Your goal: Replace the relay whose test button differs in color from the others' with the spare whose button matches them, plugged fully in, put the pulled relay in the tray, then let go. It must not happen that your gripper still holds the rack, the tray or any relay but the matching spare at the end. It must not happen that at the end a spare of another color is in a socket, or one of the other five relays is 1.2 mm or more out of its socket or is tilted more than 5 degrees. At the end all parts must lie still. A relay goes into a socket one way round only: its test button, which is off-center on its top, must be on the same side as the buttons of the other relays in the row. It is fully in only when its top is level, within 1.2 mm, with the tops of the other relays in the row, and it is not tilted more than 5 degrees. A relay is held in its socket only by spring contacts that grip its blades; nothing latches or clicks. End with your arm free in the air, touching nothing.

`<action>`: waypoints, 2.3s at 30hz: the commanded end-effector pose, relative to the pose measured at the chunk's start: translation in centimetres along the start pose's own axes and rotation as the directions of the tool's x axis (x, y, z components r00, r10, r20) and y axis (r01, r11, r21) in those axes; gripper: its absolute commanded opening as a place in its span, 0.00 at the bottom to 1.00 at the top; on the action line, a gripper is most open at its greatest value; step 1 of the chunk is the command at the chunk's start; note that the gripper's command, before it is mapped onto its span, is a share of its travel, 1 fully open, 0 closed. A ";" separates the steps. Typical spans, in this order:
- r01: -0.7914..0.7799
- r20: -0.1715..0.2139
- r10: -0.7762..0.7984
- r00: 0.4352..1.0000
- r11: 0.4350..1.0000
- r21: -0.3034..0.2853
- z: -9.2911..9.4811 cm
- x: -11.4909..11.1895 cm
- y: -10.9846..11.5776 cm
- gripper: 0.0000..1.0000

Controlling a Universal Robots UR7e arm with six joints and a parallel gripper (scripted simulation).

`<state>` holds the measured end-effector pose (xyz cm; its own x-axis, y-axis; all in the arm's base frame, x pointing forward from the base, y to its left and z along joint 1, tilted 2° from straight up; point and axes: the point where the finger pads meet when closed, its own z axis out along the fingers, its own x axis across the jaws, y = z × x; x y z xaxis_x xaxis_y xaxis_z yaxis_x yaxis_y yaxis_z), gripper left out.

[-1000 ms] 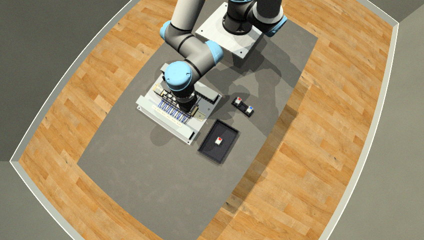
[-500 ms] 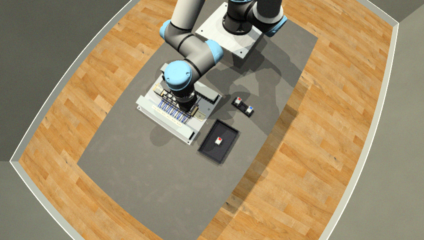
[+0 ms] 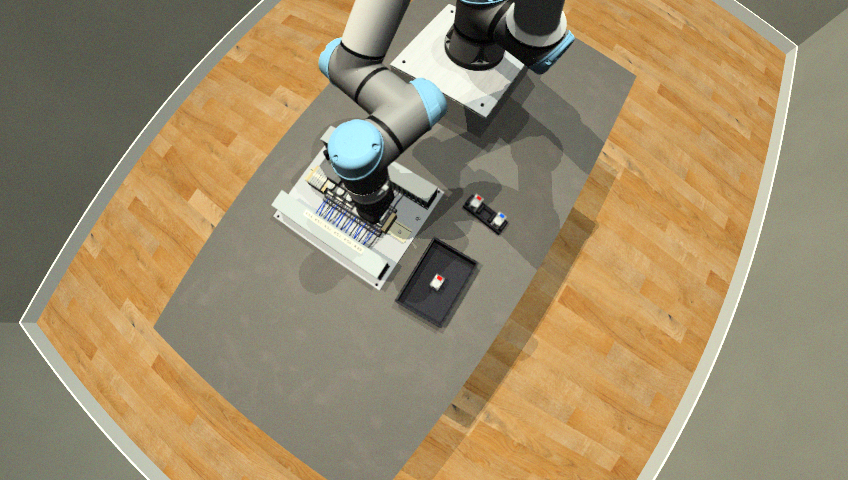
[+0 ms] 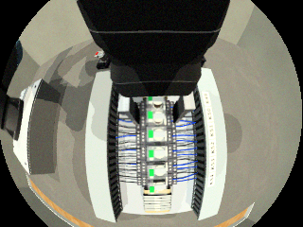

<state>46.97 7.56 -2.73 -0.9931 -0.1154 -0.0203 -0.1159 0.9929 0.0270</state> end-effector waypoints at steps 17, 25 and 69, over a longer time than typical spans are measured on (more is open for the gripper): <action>0.000 0.001 0.000 1.000 1.000 0.000 -0.5 0.0 0.0 1.00; 0.000 0.001 0.000 1.000 1.000 0.000 -0.6 0.0 0.0 1.00; 0.000 0.001 0.000 1.000 1.000 0.000 -6.0 0.0 0.0 1.00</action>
<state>46.98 7.41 2.69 -0.9930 -0.1155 -0.0242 -0.1161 0.9929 0.0260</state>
